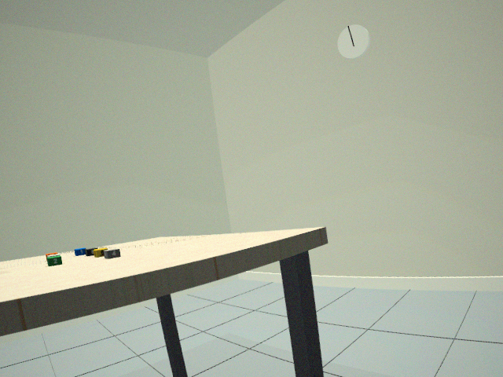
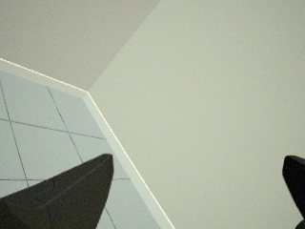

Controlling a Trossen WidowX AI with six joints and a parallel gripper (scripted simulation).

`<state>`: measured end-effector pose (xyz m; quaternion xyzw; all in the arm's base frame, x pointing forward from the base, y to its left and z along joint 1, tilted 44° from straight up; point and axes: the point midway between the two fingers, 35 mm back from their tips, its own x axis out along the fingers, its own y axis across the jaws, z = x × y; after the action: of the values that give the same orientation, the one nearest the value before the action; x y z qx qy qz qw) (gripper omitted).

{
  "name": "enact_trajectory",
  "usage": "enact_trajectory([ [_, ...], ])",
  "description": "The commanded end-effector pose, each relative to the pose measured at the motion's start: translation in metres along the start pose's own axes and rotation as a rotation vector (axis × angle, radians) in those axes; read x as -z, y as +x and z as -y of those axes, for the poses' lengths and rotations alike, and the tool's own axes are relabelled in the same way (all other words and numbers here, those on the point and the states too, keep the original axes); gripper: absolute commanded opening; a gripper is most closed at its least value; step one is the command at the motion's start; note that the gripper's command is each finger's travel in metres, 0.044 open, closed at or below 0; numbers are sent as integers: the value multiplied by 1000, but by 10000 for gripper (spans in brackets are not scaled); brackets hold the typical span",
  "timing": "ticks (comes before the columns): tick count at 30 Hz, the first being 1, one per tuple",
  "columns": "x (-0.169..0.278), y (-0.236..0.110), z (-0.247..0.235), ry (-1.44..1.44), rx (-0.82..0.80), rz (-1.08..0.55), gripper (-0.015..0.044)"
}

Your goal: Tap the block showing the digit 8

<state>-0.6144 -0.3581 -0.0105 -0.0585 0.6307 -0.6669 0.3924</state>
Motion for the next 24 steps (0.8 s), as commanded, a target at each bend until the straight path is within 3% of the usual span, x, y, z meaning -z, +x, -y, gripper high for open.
enact_trajectory([
  [1,-6,0,-2,0,-8,8,400],
  [4,-74,1,-26,1,-105,97,400],
  [7,-106,-1,-38,0,-152,137,400],
  [13,-216,-26,-88,-16,-331,270,400],
  [18,-307,-70,-140,-47,-508,376,400],
  [24,-397,-148,-206,-109,-732,476,400],
])
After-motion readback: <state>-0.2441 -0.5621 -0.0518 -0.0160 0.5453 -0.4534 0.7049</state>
